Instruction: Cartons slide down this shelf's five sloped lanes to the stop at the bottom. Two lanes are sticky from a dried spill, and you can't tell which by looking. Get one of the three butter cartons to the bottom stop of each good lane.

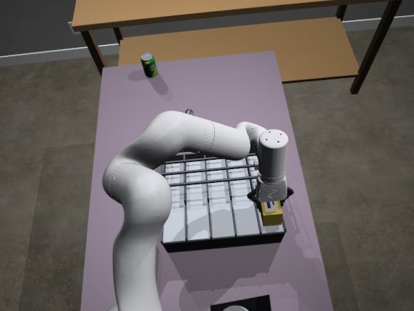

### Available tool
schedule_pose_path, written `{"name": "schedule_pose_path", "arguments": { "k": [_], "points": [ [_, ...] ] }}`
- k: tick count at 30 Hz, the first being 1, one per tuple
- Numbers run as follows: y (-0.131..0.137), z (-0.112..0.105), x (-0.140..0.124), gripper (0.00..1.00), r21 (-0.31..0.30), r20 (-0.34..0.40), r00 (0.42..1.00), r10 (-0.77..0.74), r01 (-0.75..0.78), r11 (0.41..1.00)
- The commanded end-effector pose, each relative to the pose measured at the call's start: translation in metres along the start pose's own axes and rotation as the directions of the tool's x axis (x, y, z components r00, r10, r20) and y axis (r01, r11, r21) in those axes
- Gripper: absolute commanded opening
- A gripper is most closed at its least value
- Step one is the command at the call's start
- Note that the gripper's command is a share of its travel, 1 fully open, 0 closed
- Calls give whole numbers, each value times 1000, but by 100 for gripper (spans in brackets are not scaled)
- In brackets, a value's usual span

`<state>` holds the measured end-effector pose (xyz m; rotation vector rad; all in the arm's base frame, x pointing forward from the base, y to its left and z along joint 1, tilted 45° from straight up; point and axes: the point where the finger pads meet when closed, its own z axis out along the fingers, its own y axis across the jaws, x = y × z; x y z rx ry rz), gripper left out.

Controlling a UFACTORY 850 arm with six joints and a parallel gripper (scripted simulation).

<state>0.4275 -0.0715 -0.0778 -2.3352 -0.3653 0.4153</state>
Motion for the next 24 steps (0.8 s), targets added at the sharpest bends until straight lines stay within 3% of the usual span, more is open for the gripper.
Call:
{"name": "schedule_pose_path", "arguments": {
  "k": [1, 24],
  "points": [
    [0, -1, 1, 0, -1, -2, 1000, 0, 0, 1000],
    [1, 2, 0, 0, 0, 0, 1000, 0, 0, 1000]
  ]
}}
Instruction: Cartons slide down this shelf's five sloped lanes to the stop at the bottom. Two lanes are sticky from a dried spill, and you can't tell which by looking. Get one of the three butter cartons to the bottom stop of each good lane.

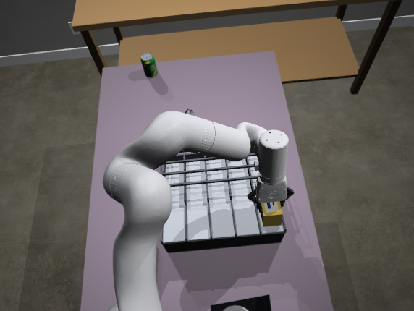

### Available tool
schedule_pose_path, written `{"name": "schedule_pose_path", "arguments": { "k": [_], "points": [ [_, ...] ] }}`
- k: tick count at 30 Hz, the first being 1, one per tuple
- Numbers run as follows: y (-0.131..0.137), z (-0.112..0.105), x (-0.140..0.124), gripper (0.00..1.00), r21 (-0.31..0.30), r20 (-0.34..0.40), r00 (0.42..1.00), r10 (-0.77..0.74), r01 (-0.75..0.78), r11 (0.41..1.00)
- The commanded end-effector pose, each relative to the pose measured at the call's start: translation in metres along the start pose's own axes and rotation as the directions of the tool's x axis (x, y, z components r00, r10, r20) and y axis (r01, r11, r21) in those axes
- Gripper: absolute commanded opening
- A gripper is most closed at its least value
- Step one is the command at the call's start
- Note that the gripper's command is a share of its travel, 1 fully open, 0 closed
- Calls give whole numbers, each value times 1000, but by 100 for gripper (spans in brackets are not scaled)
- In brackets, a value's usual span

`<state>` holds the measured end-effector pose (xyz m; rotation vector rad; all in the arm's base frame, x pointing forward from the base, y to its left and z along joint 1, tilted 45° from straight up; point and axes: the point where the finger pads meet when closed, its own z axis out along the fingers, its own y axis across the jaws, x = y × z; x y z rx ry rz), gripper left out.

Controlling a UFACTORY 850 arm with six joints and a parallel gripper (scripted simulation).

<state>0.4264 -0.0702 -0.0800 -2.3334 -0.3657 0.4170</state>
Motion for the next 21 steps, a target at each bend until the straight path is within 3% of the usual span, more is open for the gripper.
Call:
{"name": "schedule_pose_path", "arguments": {
  "k": [1, 21],
  "points": [
    [0, -1, 0, 0, -1, -2, 1000, 0, 0, 1000],
    [0, 4, 1, 0, -1, -2, 1000, 0, 0, 1000]
  ]
}}
